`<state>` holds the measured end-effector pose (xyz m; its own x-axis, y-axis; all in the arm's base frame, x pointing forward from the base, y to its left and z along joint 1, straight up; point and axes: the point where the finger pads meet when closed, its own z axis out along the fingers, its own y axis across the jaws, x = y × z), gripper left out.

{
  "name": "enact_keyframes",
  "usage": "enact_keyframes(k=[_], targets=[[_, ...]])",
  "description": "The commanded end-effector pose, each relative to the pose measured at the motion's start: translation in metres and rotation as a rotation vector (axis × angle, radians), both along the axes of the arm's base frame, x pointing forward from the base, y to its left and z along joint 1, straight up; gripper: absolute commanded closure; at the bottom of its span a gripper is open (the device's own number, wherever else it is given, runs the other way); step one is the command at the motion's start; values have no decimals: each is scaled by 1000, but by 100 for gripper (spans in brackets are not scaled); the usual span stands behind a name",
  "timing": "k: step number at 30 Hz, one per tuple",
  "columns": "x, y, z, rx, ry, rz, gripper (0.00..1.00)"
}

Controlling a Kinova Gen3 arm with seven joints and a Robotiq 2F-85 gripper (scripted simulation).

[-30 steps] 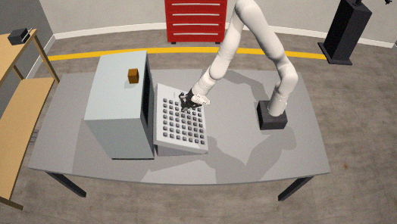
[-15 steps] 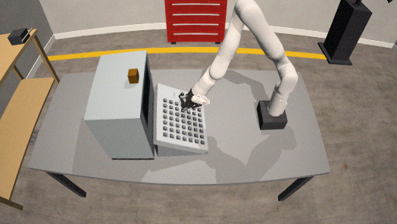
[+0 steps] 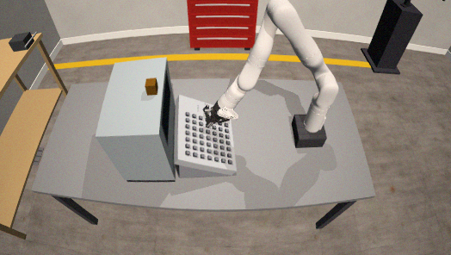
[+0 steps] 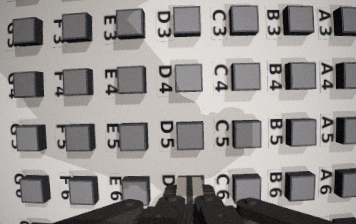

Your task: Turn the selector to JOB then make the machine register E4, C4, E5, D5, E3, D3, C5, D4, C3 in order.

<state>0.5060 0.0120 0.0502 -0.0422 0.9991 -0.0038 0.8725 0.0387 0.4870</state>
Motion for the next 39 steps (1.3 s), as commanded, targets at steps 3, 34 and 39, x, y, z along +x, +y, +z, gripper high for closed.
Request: enact_keyframes(k=[3,34,39], targets=[[3,1,-1,-2,-4,8,90],[0,1,2,-1,-1,9,90],[-4,1,6,-1,2,9,90]])
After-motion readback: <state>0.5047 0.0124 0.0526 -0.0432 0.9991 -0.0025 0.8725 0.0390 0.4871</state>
